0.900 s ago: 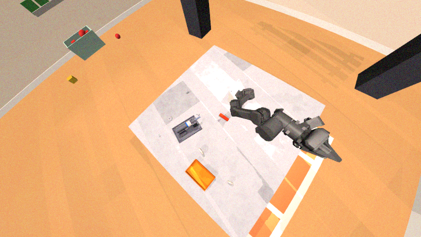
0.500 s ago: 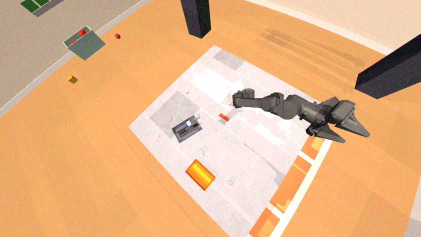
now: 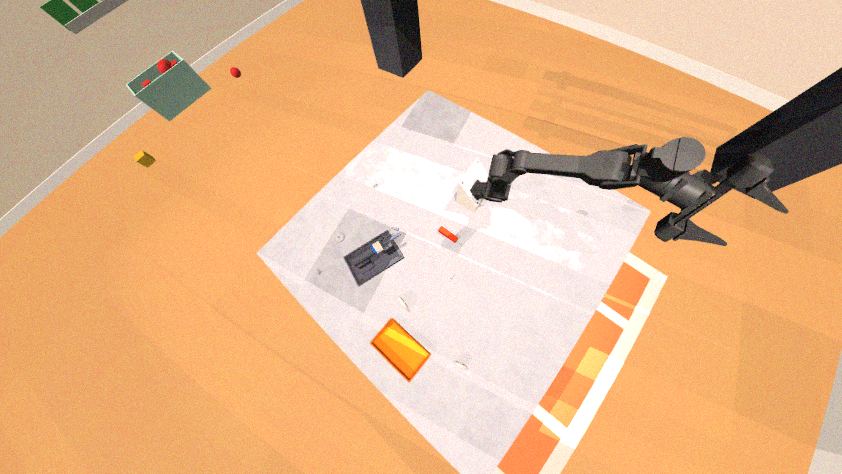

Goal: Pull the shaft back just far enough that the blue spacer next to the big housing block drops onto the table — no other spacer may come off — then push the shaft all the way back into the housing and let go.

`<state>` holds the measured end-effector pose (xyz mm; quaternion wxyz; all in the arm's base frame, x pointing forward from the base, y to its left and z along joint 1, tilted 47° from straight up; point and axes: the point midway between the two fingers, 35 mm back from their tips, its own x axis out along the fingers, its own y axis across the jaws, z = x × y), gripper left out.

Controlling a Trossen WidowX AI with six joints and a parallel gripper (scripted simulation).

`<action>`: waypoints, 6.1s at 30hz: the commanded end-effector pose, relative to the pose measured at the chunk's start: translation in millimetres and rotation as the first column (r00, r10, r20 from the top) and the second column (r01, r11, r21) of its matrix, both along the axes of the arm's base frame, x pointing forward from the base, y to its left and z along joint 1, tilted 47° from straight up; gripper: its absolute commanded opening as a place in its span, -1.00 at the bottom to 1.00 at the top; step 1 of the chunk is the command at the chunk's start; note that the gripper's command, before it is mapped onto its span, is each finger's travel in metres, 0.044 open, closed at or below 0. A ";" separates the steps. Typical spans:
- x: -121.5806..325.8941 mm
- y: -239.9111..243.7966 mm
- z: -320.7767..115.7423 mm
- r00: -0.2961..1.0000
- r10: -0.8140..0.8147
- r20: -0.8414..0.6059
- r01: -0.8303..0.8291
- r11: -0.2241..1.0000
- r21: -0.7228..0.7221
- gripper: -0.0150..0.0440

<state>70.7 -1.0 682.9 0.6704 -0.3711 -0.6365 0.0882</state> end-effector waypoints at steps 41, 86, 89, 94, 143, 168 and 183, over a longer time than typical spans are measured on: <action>237.6 288.0 -285.6 0.742 -0.477 0.472 0.623 0.230 -0.747 1.00; 247.7 -128.8 -772.1 0.573 -0.817 -0.070 -0.114 0.004 -0.993 1.00; 245.9 -129.5 -773.2 0.570 -0.819 -0.074 -0.116 0.009 -0.993 1.00; 246.0 -130.2 -774.0 0.570 -0.819 -0.074 -0.116 0.009 -0.993 1.00; 259.8 -124.1 -786.9 0.570 -0.818 -0.074 -0.116 0.008 -0.993 1.00; 274.2 -115.5 -801.4 0.570 -0.819 -0.073 -0.114 0.010 -0.993 1.00; 274.2 -115.5 -801.4 0.570 -0.819 -0.073 -0.114 0.010 -0.993 1.00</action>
